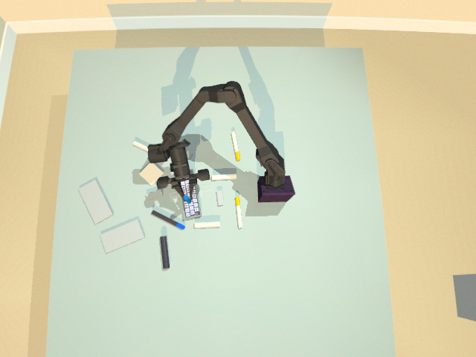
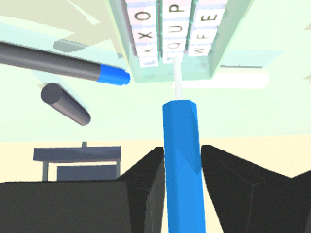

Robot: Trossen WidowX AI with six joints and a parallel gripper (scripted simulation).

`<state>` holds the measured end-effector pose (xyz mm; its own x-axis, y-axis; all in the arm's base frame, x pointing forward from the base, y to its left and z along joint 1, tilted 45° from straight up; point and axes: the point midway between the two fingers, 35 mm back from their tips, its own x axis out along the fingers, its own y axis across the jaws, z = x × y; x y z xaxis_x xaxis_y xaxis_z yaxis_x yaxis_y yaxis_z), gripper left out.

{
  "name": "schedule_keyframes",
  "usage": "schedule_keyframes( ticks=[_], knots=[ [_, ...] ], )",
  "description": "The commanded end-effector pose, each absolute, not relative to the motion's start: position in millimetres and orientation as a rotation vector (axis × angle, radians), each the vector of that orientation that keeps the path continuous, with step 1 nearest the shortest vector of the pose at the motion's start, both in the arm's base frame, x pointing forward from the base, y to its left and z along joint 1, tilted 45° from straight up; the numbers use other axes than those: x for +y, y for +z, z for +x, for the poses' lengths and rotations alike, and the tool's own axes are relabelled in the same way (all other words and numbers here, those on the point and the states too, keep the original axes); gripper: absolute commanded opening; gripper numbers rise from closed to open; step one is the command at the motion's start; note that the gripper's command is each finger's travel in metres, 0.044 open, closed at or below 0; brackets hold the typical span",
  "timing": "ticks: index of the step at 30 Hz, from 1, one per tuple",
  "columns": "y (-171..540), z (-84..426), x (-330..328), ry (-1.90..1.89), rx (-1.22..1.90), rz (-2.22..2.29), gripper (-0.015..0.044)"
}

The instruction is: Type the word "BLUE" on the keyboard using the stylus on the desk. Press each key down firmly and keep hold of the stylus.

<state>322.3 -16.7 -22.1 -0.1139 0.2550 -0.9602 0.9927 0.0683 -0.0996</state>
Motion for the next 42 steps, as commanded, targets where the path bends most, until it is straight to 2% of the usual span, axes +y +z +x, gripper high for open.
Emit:
schedule_keyframes(
  ticks=[1,4,7,8,42],
  knots=[
    [-24.4,320.7,-17.2,-1.109,1.513,1.296,0.0],
    [-24.4,320.7,-17.2,-1.109,1.513,1.296,0.0],
    [-26.1,320.2,-17.8,-1.109,1.513,1.295,0.0079],
    [-26.4,320.1,-18.1,-1.109,1.513,1.295,0.0081],
    [-36.7,319.8,-28.5,-1.11,1.512,1.295,0.0081]
  ],
)
